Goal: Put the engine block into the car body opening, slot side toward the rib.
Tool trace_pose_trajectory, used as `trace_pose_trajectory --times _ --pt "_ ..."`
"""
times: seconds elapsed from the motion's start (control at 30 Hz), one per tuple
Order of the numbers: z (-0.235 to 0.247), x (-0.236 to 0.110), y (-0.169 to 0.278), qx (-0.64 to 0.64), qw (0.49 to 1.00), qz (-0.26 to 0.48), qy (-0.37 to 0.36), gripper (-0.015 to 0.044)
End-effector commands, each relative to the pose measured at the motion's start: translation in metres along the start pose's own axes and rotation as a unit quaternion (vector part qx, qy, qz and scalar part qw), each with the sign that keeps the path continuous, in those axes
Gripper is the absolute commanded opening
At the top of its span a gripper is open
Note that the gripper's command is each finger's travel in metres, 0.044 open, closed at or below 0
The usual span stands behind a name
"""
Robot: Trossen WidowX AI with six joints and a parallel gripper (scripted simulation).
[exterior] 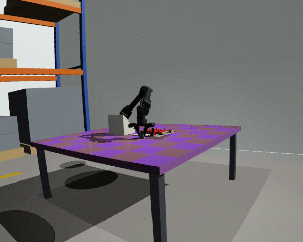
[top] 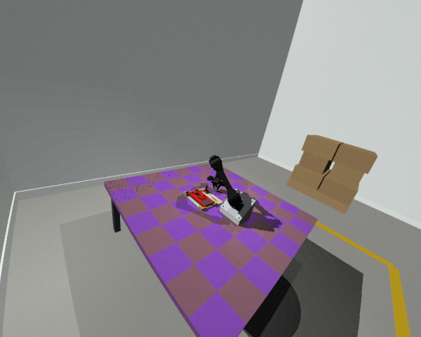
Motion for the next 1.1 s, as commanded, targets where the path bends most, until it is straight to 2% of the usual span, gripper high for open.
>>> trace_pose_trajectory --times 0.0,1.07 --pt "-0.002 -0.009 0.002 -0.001 1.0 0.002 0.002 0.0" --pt "-0.003 -0.11 0.004 0.0 1.0 0.005 0.002 0.0"
Point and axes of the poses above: the point midway between the two fingers, 35 mm back from their tips, its own x axis out along the fingers, its own z axis across the jaws, y = z × x, the point moved 3 cm from there along -x, back along the fingers, and after that the axes turned 13 degrees about x, right-handed, at the moved point
